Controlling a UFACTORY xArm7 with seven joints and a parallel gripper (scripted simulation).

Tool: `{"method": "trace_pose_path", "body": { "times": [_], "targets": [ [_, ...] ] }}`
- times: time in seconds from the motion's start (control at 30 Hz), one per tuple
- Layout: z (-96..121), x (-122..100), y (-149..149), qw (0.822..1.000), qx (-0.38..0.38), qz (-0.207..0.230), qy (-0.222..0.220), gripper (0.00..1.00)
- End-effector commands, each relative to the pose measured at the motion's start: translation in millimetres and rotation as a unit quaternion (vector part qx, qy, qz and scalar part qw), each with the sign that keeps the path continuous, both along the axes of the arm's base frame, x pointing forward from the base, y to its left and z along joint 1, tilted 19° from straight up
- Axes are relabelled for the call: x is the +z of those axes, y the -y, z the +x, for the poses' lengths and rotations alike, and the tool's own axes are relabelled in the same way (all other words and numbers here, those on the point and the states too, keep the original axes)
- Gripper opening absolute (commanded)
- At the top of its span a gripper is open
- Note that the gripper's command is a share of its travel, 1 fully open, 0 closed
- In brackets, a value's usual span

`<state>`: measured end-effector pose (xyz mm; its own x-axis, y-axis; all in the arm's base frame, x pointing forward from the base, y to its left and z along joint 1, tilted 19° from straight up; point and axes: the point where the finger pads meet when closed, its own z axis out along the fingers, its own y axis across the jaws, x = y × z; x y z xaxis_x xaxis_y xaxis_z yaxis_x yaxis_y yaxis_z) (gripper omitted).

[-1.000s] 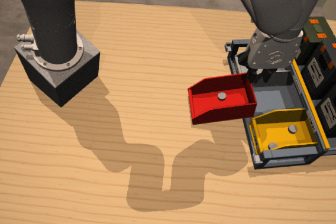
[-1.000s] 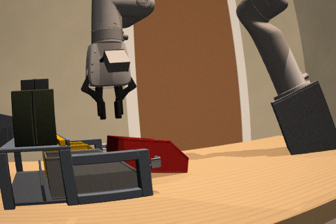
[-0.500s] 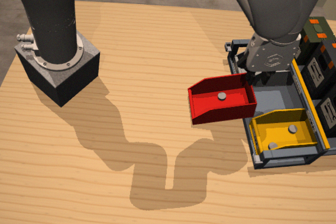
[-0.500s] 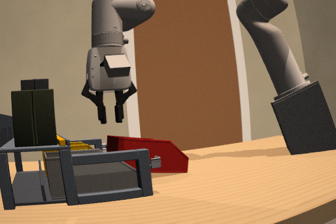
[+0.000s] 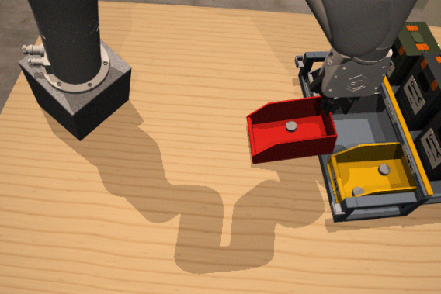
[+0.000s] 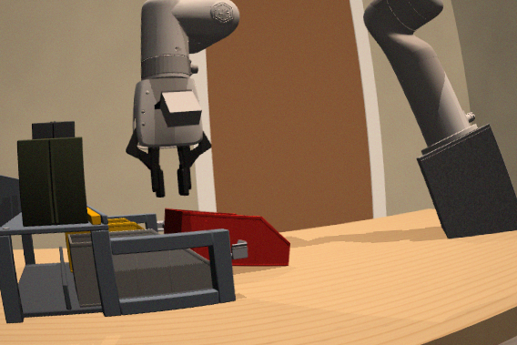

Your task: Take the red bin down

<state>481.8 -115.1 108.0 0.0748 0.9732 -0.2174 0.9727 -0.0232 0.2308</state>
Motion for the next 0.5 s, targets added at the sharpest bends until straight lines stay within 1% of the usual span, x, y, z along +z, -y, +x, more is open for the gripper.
{"method": "trace_pose_path", "body": {
  "times": [0.0,0.2,0.37,0.47],
  "targets": [
    [2.0,1.0,-0.1,1.0,0.001,0.0,0.003,0.33],
    [2.0,1.0,-0.1,1.0,0.001,0.0,0.003,0.33],
    [3.9,-8.4,2.2,1.0,0.001,0.0,0.003,0.33],
    [3.9,-8.4,2.2,1.0,0.001,0.0,0.003,0.33]
  ]
}}
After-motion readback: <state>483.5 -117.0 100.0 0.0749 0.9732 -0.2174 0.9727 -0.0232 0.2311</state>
